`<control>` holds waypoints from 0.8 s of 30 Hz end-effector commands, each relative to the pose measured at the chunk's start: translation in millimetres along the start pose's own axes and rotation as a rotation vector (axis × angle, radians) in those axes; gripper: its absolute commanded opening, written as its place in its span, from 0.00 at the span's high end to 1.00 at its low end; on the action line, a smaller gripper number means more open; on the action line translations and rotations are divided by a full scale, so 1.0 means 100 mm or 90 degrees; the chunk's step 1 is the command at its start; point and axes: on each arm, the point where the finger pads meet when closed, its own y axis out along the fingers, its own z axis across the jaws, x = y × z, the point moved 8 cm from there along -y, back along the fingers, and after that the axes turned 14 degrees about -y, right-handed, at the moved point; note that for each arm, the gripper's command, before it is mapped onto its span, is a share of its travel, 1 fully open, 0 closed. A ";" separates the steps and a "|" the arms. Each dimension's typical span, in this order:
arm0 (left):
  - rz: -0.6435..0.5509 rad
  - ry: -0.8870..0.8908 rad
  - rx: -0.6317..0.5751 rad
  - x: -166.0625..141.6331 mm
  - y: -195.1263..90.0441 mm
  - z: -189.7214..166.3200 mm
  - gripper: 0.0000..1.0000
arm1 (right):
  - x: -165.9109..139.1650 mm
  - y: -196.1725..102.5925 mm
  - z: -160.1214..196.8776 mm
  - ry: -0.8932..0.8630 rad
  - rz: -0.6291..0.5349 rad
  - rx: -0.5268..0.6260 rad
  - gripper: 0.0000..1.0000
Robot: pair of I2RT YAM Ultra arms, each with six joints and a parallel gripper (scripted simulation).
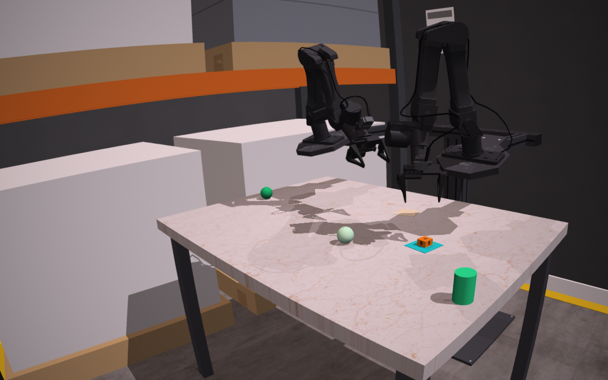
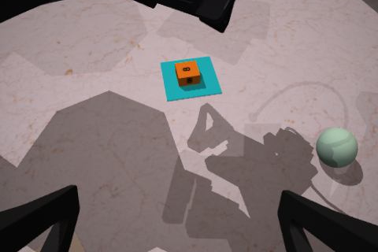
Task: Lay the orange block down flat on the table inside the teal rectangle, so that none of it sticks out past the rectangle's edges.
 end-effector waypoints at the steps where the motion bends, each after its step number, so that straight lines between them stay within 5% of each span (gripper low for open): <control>1: -0.040 -0.038 0.021 -0.01 -0.08 0.15 0.00 | 0.08 0.01 -0.01 0.000 -0.017 -0.002 0.00; 24: -0.031 -0.024 0.017 -0.04 -0.08 0.13 0.00 | 0.08 0.01 -0.01 0.000 -0.017 -0.002 0.00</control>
